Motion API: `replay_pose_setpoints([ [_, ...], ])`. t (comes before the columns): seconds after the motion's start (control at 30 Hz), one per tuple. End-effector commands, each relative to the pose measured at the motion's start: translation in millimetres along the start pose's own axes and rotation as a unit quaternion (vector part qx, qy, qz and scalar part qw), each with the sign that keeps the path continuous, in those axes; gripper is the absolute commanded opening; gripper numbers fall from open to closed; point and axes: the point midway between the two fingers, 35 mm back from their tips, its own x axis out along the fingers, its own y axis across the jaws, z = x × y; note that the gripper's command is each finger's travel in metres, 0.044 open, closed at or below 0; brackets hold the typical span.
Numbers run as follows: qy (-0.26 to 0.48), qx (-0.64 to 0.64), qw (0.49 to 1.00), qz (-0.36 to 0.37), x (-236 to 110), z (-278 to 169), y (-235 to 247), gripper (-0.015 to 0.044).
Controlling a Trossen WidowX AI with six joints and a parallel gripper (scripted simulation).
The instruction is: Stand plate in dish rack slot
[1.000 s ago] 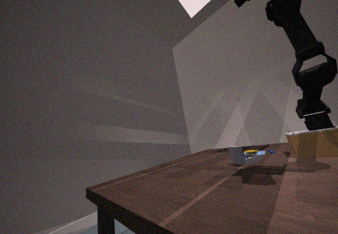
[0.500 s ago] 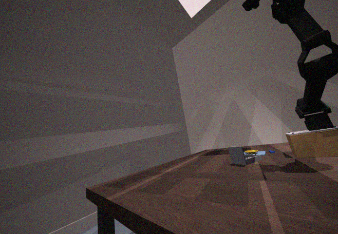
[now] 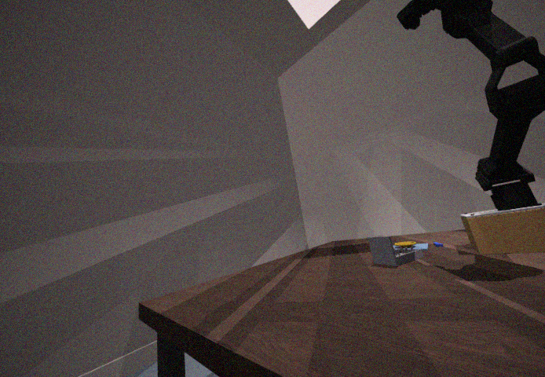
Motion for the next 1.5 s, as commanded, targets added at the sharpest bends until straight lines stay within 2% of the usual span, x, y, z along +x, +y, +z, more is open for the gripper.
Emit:
replay_pose_setpoints([
  [0.0,-0.010,0.065,0.997,0.042,3.8,7.7,41.7,0.0400],
  [0.43,-0.021,0.234,0.962,0.139,3.2,34.4,130.3,0.0400],
  [0.63,-0.034,0.310,0.931,0.190,1.3,59.9,171.5,0.0400],
  [1.13,-0.080,0.452,0.830,0.317,-19.9,150.8,258.0,0.0400],
  [1.47,-0.101,0.551,0.726,0.400,-40.9,220.3,290.9,0.0400],
])
